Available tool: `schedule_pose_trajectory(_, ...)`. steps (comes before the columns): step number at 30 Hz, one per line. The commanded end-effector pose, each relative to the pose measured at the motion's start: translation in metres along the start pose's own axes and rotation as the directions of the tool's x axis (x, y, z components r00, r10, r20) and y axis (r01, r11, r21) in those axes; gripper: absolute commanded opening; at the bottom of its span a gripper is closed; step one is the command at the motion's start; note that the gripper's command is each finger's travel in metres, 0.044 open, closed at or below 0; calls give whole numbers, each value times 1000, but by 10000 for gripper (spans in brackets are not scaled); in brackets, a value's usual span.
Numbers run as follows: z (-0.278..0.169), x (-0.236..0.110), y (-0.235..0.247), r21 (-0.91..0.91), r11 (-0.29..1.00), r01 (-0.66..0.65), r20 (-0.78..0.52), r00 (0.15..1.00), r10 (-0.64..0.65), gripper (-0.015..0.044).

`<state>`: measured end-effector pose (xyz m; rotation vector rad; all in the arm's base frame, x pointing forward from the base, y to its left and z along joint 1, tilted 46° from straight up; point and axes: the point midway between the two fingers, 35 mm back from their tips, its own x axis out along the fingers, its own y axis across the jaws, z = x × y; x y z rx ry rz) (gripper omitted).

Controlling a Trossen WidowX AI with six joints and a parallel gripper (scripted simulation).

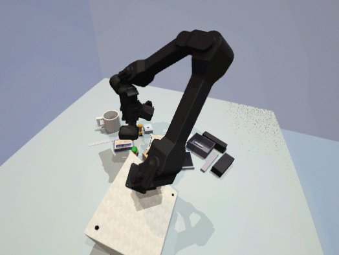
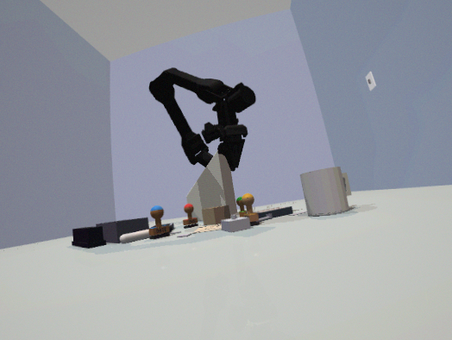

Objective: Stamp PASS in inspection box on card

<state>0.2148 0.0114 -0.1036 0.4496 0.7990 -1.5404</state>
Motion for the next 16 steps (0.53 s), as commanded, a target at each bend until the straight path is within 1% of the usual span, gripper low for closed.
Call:
schedule_pose_trajectory(1, 0, -1, 0, 4, 1000, 2, -4, 1000, -2, 254)
schedule_pose_trajectory(16, 0, -1, 0, 1, 1000, -1, 0, 1000, 1, 254)
